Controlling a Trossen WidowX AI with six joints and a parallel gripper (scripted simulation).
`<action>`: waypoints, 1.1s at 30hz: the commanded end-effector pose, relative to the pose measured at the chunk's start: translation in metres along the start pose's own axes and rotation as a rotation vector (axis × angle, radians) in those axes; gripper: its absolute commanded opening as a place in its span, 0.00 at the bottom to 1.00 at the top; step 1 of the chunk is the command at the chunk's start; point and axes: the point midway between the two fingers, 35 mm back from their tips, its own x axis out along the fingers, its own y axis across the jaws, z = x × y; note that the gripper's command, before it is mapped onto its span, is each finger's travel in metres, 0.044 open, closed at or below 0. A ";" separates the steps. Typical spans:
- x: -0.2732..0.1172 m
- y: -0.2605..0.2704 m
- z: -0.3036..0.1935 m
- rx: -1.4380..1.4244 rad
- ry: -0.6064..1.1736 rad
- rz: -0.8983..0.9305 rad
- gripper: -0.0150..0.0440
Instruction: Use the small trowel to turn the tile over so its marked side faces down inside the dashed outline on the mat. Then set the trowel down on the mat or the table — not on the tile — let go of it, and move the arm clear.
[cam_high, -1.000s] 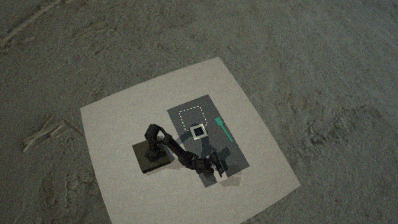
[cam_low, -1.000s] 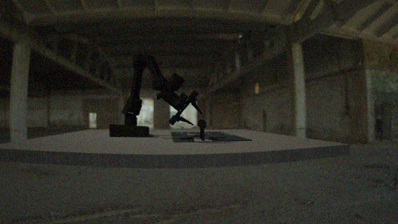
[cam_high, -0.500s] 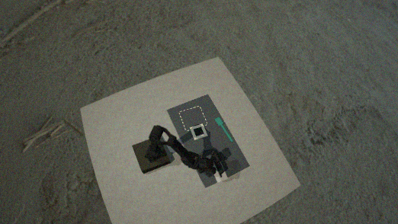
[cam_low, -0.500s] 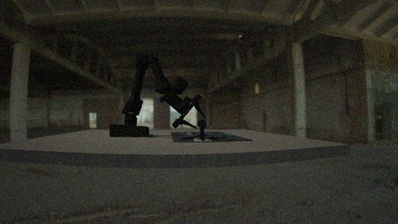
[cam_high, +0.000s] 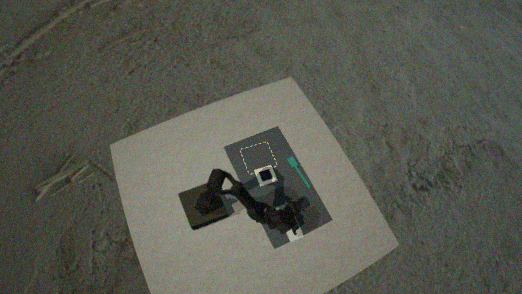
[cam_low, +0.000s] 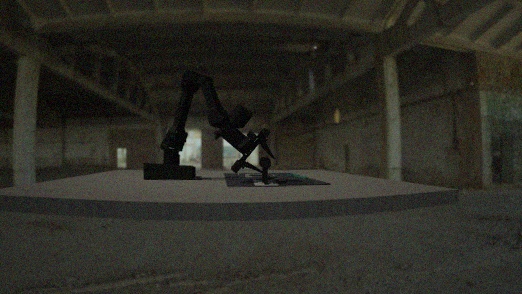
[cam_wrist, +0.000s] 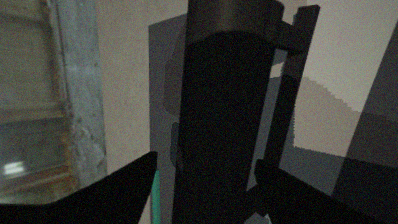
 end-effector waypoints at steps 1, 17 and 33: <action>0.008 0.000 0.001 0.004 -0.002 -0.002 0.76; 0.013 0.000 0.000 0.005 -0.002 -0.002 0.44; 0.013 0.000 0.000 0.005 -0.002 -0.002 0.26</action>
